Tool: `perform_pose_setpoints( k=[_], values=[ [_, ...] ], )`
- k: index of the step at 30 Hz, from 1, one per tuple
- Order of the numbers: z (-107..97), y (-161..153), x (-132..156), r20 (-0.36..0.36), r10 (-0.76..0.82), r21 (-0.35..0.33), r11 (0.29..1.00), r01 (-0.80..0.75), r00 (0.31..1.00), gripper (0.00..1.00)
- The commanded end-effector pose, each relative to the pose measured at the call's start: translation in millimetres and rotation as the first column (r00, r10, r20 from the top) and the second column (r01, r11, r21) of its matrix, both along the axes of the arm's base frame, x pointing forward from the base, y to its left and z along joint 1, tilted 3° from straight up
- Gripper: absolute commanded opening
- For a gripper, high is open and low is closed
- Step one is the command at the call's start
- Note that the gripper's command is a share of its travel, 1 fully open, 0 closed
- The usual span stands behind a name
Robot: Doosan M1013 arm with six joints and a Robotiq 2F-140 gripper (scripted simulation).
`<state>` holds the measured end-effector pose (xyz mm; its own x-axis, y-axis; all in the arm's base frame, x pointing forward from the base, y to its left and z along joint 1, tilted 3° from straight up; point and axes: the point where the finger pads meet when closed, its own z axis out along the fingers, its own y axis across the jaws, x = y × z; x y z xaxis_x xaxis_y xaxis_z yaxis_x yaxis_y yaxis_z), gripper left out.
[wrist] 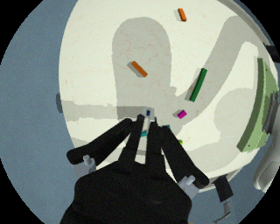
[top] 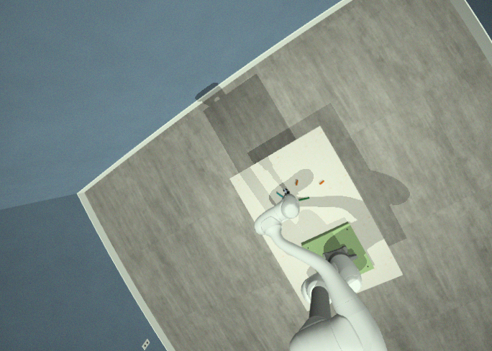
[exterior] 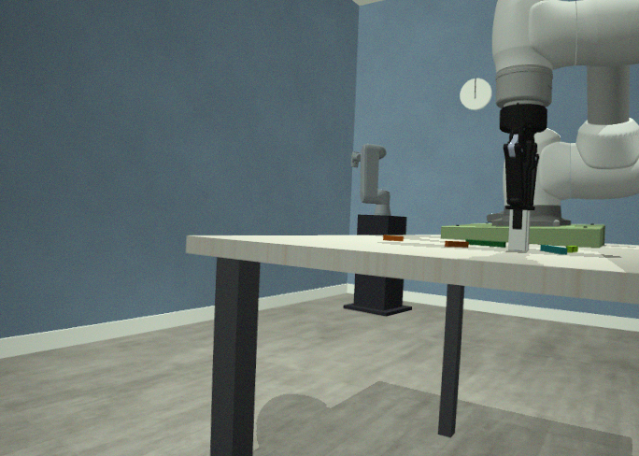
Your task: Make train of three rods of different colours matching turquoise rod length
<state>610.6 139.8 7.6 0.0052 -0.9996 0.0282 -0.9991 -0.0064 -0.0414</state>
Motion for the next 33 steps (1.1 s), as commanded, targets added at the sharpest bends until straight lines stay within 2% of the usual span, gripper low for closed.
perform_pose_setpoints(
  k=[1,19,23,30,33],
  values=[
    [0,0,0,0.000,0.000,0.000,1.000,0.000,1.000,0.03],
    [6,0,0,0.000,0.000,0.000,1.000,0.000,1.000,0.03],
    [25,1,-1,0.000,0.000,0.000,1.000,0.000,1.000,0.03],
    [77,2,-3,0.000,0.000,0.000,1.000,0.000,1.000,0.03],
    [93,3,-4,0.000,0.000,0.000,1.000,0.000,1.000,0.03]
  ],
)
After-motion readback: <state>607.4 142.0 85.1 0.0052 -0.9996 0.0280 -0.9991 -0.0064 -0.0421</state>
